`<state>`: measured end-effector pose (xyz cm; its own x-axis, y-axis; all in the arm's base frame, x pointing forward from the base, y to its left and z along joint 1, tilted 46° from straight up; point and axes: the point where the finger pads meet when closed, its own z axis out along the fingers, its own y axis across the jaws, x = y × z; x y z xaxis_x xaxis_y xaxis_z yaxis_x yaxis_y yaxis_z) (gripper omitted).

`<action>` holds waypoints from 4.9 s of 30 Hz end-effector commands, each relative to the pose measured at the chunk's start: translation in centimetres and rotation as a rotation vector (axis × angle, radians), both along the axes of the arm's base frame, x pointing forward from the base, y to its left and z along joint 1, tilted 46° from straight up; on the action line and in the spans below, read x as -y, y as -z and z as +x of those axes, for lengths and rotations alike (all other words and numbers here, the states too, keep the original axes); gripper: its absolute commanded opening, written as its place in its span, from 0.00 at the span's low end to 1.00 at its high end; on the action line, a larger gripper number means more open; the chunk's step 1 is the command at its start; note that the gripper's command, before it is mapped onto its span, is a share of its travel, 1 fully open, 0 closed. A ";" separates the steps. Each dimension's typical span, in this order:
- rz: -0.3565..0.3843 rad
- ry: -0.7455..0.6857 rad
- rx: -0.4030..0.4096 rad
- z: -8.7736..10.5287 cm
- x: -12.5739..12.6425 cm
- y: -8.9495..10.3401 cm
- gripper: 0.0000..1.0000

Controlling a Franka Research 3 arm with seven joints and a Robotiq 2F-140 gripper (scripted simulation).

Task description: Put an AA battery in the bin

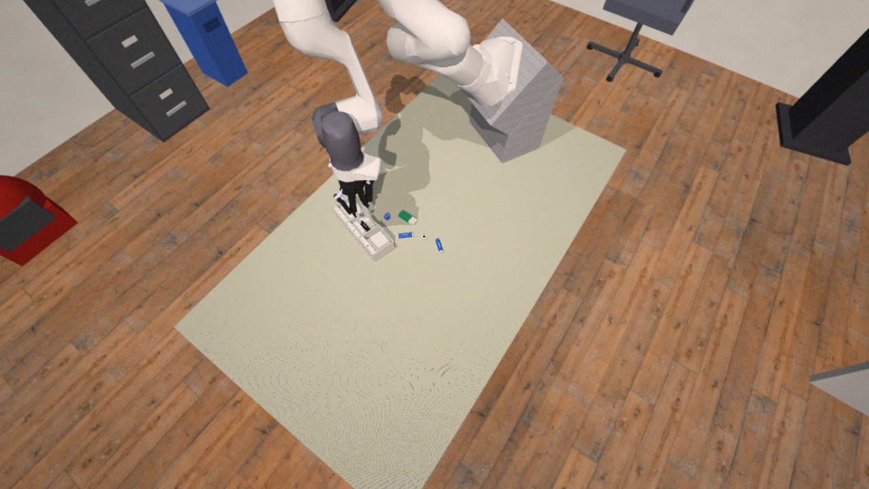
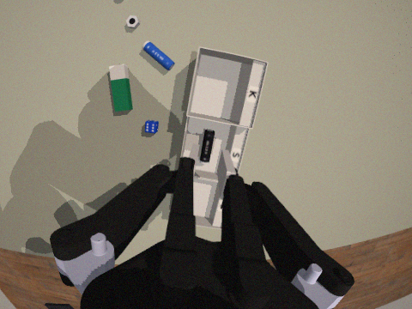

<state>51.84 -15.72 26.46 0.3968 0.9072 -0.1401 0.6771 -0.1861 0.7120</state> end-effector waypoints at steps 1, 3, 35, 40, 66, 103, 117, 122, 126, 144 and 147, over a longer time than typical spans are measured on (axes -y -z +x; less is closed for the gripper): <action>-0.006 -0.004 -0.006 -0.1 0.0 0.0 0.17; -0.006 -0.004 -0.006 -0.1 0.0 0.0 0.17; -0.006 -0.004 -0.006 -0.1 0.0 0.0 0.17; -0.006 -0.004 -0.006 -0.1 0.0 0.0 0.17; -0.006 -0.004 -0.006 -0.2 0.2 0.1 0.17; -0.006 -0.004 -0.006 -7.5 -4.3 -8.1 1.00; -0.006 -0.004 -0.006 -7.5 -4.3 -8.1 1.00; -0.006 -0.004 -0.006 -7.5 -4.3 -8.1 1.00; -0.006 -0.004 -0.006 -7.5 -4.3 -8.1 1.00; -0.006 -0.004 -0.006 -7.5 -4.3 -8.1 1.00; -0.006 -0.004 -0.006 -7.5 -4.3 -8.1 1.00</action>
<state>44.38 -11.37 34.47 0.3932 0.9077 -0.1468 0.6801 -0.1797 0.7108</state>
